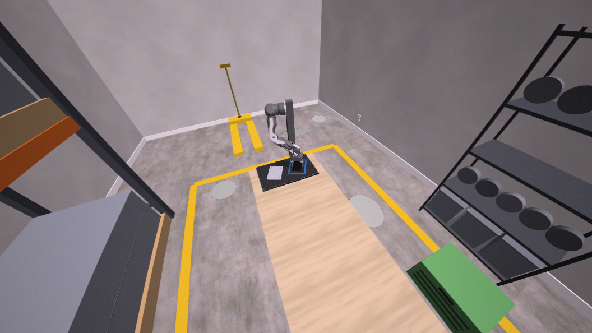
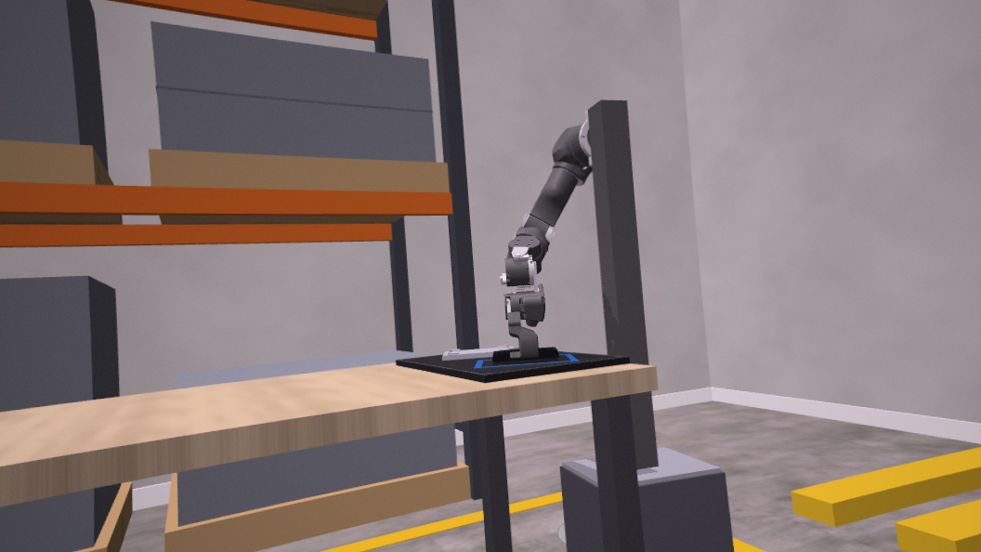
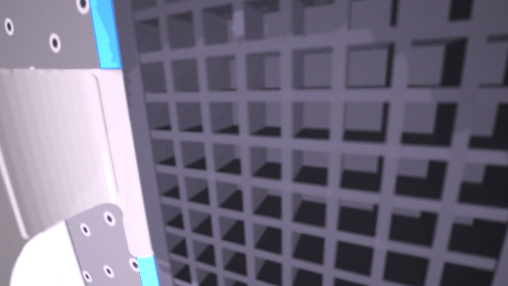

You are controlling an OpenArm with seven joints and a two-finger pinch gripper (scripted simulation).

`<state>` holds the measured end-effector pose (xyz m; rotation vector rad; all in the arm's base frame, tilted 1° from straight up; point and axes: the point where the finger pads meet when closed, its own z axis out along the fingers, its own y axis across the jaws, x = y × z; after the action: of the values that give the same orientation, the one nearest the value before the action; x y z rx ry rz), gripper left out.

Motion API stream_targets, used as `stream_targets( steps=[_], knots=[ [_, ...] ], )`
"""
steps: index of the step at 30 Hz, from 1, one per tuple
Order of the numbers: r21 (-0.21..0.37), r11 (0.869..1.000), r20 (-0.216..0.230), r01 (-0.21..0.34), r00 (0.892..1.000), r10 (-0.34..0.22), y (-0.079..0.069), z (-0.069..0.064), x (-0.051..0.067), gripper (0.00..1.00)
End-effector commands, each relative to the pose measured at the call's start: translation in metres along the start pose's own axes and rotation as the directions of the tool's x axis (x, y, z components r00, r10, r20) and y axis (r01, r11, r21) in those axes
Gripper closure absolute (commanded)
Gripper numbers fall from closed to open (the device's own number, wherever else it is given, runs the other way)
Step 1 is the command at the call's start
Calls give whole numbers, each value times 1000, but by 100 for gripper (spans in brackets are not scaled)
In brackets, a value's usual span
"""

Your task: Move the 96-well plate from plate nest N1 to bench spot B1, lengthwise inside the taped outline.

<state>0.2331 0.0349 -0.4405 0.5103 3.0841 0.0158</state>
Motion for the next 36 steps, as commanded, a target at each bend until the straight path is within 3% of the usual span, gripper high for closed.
stream_targets(
  steps=[1,36],
  knots=[
    [0,1000,1,0,1000,0,0,-1,-1,100],
    [-5,1000,-1,4,1000,-4,1,3,0,100]
  ],
)
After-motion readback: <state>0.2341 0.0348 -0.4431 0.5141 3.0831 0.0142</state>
